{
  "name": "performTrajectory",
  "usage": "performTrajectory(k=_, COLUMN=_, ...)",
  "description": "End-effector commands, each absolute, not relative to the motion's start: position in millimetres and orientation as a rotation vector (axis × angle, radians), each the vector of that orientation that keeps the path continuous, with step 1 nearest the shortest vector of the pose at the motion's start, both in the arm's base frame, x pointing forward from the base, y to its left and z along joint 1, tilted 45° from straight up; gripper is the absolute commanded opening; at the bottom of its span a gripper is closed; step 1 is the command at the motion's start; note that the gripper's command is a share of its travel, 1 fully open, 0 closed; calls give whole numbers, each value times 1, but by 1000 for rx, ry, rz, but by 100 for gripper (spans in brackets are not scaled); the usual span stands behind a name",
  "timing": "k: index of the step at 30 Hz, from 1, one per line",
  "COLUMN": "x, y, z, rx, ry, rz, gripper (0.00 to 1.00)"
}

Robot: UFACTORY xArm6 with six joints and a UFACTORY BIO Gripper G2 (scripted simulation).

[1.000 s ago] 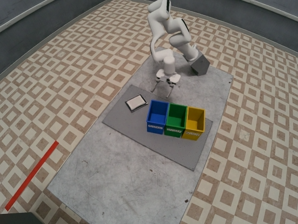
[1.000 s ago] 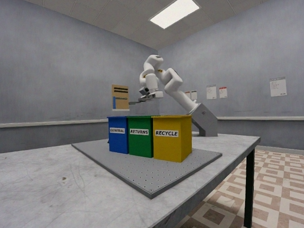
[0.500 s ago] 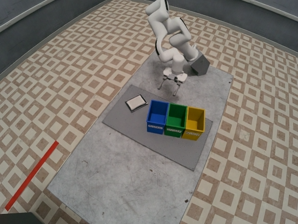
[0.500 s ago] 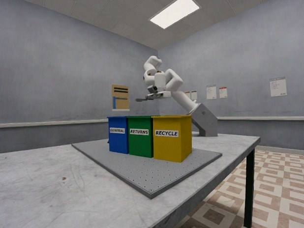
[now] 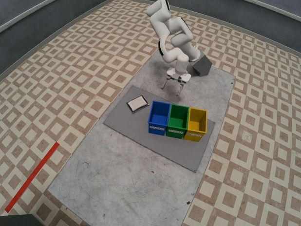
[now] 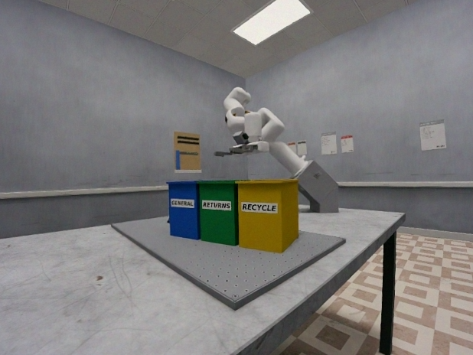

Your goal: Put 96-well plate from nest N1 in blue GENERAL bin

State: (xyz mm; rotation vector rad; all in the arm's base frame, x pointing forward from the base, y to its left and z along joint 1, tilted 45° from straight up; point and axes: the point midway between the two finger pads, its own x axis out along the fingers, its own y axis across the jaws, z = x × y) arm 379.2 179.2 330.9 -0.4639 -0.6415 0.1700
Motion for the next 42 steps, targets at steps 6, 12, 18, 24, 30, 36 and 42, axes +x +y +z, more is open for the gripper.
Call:
performTrajectory(k=6, x=390, y=149, z=345, rx=-384, ry=-692, rz=-51, gripper=37)
performTrajectory(k=12, x=397, y=132, z=353, rx=-338, ry=-717, rz=-177, gripper=37)
performTrajectory(k=18, x=406, y=106, z=364, rx=-289, ry=-740, rz=-305, gripper=37)
performTrajectory(k=24, x=416, y=80, z=376, rx=-290, ry=-741, rz=-305, gripper=37)
performTrajectory(k=30, x=422, y=62, z=383, rx=-290, ry=-741, rz=-305, gripper=37)
performTrajectory(k=36, x=431, y=36, z=395, rx=-290, ry=-741, rz=-305, gripper=37)
performTrajectory(k=42, x=441, y=10, z=406, rx=-290, ry=-741, rz=-305, gripper=37)
